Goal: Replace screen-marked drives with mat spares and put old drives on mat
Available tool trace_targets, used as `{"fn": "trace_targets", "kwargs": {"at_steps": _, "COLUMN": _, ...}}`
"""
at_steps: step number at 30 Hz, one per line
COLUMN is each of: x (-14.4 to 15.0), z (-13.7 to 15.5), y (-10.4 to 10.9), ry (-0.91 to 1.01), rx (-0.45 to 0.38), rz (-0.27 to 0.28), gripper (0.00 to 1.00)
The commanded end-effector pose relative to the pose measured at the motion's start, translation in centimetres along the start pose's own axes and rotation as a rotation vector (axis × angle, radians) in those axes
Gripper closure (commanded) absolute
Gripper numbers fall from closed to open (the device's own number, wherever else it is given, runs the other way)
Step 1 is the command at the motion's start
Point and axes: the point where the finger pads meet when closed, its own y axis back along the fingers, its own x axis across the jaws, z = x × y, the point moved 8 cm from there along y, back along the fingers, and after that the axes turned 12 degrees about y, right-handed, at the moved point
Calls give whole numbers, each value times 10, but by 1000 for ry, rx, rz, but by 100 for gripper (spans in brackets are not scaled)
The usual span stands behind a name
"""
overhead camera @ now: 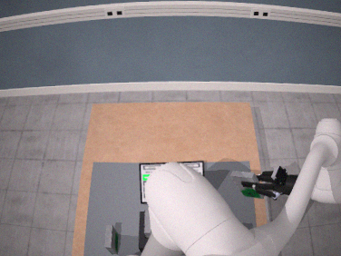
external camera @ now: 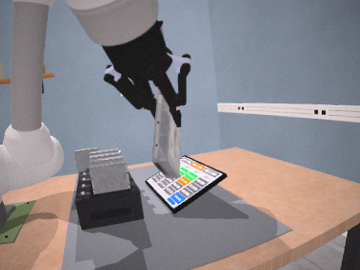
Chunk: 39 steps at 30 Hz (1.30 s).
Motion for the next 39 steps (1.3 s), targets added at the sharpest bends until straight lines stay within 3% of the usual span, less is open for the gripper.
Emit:
{"fn": "trace_targets", "kwargs": {"at_steps": 1, "x": -1, "z": 5, "y": -1, "ry": 2, "rx": 77, "rz": 13, "gripper": 90}}
{"fn": "trace_targets", "kwargs": {"at_steps": 7, "x": -3, "z": 14, "y": -2, "ry": 2, "rx": 188, "rz": 38, "gripper": 90}}
{"fn": "trace_targets", "kwargs": {"at_steps": 20, "x": -4, "z": 18, "y": -3, "ry": 2, "rx": 237, "rz": 48, "gripper": 90}}
{"fn": "trace_targets", "kwargs": {"at_steps": 32, "x": -8, "z": 38, "y": -12, "ry": 2, "rx": 513, "rz": 105, "gripper": 90}}
{"fn": "trace_targets", "kwargs": {"at_steps": 39, "x": -9, "z": 43, "y": -14, "ry": 3, "rx": 582, "rz": 122, "gripper": 90}}
